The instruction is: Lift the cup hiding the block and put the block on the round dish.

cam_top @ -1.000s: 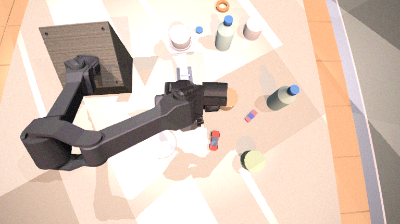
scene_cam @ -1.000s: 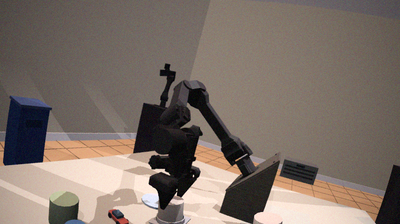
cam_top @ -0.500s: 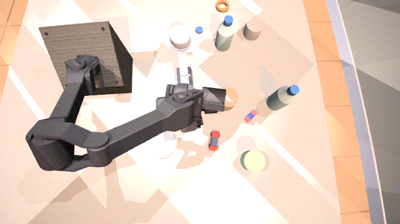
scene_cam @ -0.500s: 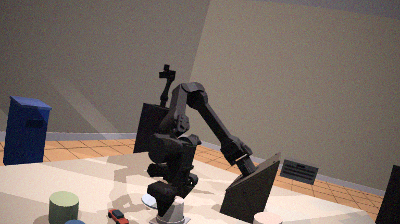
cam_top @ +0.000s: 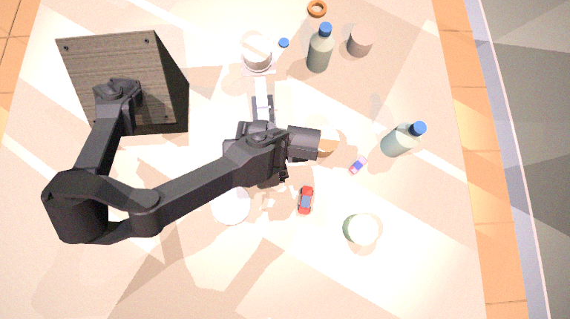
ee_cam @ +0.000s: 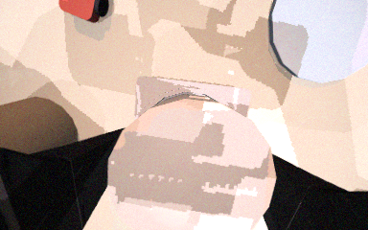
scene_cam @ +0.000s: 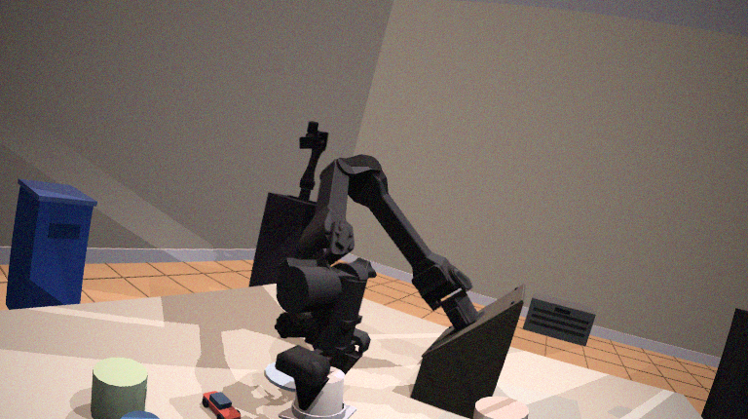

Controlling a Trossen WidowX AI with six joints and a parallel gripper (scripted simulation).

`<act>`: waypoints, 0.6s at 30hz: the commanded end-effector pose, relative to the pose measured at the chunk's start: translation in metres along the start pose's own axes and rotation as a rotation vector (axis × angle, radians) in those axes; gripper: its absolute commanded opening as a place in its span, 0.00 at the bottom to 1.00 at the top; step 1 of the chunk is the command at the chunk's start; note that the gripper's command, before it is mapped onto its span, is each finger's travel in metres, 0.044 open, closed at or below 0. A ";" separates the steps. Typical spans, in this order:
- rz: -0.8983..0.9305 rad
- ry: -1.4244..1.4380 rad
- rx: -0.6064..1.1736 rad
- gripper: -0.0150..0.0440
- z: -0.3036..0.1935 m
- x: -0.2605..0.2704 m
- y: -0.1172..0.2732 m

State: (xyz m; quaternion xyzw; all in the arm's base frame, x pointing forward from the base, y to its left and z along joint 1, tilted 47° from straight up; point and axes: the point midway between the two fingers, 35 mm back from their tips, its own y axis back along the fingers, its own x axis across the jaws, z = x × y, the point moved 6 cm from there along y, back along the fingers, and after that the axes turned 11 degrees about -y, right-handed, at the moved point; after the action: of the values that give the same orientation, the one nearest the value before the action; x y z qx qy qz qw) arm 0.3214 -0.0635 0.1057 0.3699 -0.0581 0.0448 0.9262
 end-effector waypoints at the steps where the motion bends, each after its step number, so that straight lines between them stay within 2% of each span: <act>1: -0.004 0.007 0.004 0.86 -0.001 -0.001 -0.001; 8: -0.004 0.007 0.004 0.79 -0.001 -0.001 -0.001; 18: -0.004 0.007 0.007 0.34 -0.002 0.000 0.006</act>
State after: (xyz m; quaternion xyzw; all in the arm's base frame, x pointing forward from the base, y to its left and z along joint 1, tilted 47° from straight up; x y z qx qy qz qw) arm 0.3193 -0.0619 0.1055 0.3705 -0.0517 0.0417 0.9264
